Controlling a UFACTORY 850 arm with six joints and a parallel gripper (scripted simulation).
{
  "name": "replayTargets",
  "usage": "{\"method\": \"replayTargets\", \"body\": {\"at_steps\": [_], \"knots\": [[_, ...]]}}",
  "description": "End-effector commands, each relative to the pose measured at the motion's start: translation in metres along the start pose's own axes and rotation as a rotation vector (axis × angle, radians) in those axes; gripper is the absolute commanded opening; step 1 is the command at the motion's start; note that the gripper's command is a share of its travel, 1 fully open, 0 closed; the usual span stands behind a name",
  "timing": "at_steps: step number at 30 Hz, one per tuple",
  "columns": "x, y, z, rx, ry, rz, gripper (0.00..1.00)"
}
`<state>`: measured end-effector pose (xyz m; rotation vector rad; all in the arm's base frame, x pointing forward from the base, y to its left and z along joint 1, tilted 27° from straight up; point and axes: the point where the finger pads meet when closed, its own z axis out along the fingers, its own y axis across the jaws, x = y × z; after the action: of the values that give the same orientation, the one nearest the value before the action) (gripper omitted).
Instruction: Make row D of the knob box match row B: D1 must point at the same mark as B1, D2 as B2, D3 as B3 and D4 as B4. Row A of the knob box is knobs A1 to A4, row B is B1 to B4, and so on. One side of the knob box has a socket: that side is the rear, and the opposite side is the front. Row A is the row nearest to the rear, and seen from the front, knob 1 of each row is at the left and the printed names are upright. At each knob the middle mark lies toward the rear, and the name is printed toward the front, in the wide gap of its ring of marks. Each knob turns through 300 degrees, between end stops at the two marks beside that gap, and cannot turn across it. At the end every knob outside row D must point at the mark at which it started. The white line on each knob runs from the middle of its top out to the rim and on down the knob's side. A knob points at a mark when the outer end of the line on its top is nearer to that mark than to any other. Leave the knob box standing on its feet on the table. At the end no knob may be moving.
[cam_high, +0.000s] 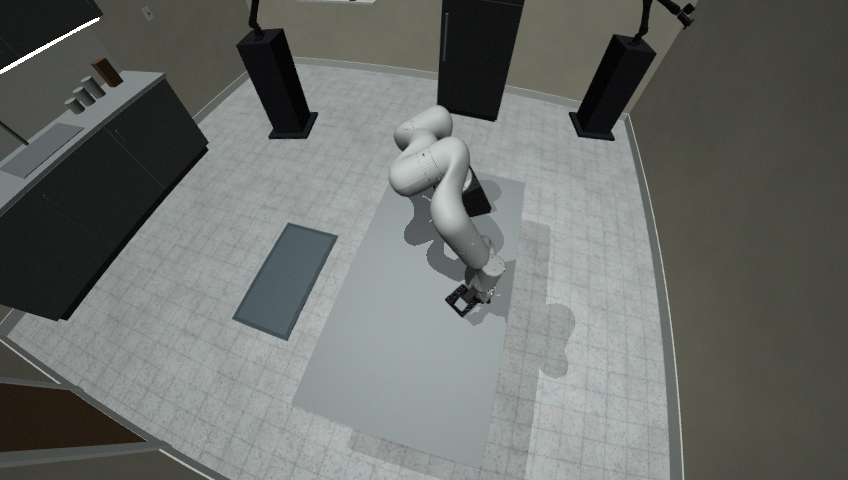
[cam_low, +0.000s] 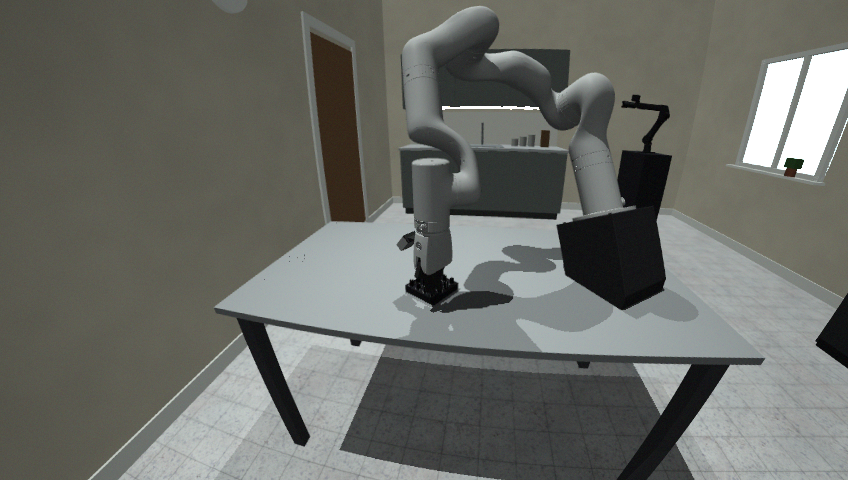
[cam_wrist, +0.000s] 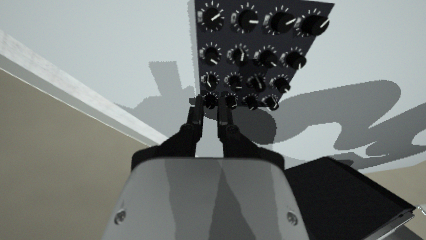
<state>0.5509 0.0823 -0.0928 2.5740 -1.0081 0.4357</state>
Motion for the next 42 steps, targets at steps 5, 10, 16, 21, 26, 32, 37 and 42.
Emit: {"method": "replayTargets", "body": {"at_steps": [5,10,16,21,26,32,37,42], "knots": [[0.001,-0.001,-0.020,0.002,0.001,0.000,0.19],[0.001,-0.001,-0.026,0.002,0.001,0.000,0.19],[0.001,-0.001,-0.029,0.002,0.001,0.000,0.19],[0.001,-0.001,-0.029,0.002,0.001,0.000,0.19],[0.001,-0.001,-0.029,0.002,0.001,0.000,0.19],[0.001,-0.001,-0.033,0.002,0.001,0.000,1.00],[0.001,-0.001,-0.053,0.002,0.001,0.000,1.00],[0.001,-0.001,-0.072,0.002,0.001,0.000,1.00]]}}
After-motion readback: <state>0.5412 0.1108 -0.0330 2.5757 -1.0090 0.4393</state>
